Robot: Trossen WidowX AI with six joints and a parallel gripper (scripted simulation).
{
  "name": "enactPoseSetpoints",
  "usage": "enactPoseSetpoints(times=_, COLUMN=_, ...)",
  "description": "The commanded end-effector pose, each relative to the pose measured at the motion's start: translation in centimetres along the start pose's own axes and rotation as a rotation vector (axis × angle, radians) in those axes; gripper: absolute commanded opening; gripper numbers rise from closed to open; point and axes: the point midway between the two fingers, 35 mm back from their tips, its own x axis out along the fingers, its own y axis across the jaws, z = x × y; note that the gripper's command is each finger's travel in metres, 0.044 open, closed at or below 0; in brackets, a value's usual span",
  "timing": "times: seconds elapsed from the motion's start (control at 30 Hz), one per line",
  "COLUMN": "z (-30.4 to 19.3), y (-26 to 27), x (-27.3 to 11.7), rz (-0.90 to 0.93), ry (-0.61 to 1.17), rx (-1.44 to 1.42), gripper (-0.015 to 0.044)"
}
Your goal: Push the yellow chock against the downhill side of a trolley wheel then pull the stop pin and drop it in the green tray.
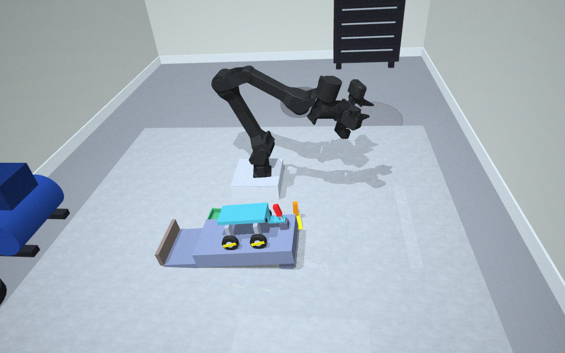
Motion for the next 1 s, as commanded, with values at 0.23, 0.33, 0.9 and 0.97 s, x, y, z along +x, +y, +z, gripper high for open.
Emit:
enactPoseSetpoints(times=0.23, z=10.1, y=-7.2, x=-5.3, rz=-0.310, ry=-0.446, rx=0.484, gripper=0.0190)
enactPoseSetpoints(times=0.33, z=11.8, y=-9.2, x=-7.7, rz=-0.386, ry=-0.564, rx=0.616, gripper=0.0190)
enactPoseSetpoints(times=0.9, z=11.8, y=-17.7, x=-23.7, rz=-0.791, ry=-1.179, rx=1.364, gripper=0.0190)
enactPoseSetpoints(times=0.97, z=11.2, y=-17.9, x=-24.9, rz=-0.824, ry=-1.220, rx=1.420, gripper=0.0190)
